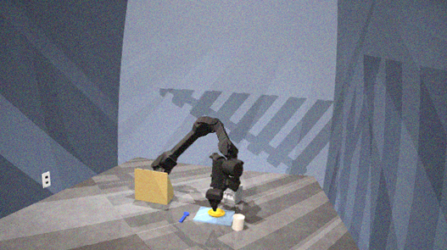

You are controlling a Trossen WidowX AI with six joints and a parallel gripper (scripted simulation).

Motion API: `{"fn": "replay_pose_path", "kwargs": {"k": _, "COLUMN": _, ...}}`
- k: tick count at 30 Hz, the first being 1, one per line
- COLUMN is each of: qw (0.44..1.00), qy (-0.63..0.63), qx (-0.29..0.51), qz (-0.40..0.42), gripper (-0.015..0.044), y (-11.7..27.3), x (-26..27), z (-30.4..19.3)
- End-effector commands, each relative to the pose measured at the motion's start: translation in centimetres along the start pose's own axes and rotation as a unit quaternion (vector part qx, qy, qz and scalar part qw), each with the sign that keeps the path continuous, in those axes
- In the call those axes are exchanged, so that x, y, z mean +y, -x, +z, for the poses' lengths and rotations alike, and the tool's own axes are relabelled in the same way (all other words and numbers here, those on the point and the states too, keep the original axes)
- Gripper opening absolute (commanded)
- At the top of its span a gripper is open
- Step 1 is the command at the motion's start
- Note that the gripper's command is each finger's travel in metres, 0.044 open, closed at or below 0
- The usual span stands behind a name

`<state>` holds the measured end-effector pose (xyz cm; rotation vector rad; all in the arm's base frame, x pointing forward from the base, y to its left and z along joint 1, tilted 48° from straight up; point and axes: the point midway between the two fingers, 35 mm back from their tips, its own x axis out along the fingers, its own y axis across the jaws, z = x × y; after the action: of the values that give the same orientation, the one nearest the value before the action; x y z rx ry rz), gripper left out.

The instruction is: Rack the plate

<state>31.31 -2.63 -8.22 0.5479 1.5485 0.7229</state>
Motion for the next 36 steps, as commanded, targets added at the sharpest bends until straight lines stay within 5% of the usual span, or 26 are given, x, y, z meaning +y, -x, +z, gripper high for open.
{"fn": "replay_pose_path", "kwargs": {"k": 1, "qw": 1.000, "qy": -0.004, "qx": 0.001, "qz": 0.003, "gripper": 0.0400, "y": -0.7, "x": 0.1, "z": -0.1}}
{"fn": "replay_pose_path", "kwargs": {"k": 28, "qw": 1.000, "qy": -0.003, "qx": 0.001, "qz": 0.004, "gripper": 0.0390, "y": -3.5, "x": 0.2, "z": -0.1}}
{"fn": "replay_pose_path", "kwargs": {"k": 36, "qw": 1.000, "qy": -0.003, "qx": 0.001, "qz": 0.004, "gripper": 0.0336, "y": -3.5, "x": 0.2, "z": -0.1}}
